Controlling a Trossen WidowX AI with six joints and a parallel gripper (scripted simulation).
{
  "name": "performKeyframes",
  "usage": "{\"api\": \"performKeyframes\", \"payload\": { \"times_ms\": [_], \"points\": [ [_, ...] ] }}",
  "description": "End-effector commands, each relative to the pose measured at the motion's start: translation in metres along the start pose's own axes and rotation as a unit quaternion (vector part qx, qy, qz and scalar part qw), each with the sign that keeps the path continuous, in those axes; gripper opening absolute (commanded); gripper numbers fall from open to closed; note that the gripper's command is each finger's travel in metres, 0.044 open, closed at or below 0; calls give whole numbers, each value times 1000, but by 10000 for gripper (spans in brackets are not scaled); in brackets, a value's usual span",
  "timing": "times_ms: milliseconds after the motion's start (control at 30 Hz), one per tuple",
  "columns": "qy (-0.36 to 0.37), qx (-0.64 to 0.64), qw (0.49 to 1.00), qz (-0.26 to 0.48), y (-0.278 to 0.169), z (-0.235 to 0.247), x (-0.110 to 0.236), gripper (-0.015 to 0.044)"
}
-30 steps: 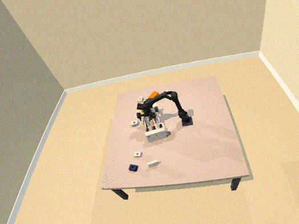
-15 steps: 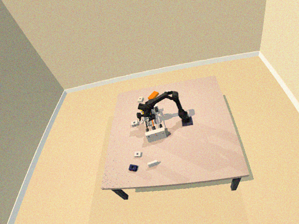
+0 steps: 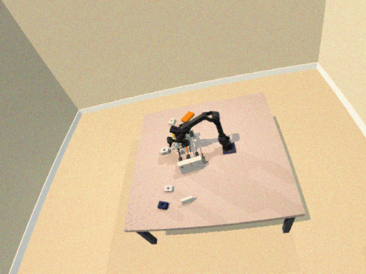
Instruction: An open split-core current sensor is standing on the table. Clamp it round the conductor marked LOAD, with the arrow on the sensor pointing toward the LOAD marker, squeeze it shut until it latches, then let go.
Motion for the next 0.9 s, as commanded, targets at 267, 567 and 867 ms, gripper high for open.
{"api": "performKeyframes", "payload": {
  "times_ms": [267, 567, 867],
  "points": [
    [10, -1, 1000, -1, 4, 12, 0, 440],
    [10, -1, 1000, -1, 4, 11, 0, 440],
    [10, -1, 1000, -1, 4, 11, 0, 440]
  ]
}}
Point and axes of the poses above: the point midway between the two fingers, 35 mm back from their tips, its own x axis back along the fingers, its own z axis across the jaws, y = z × x, the point moved 6 cm from there along x, back along the fingers, and after that the axes turned 15 degrees about x, right-handed, at the moved point
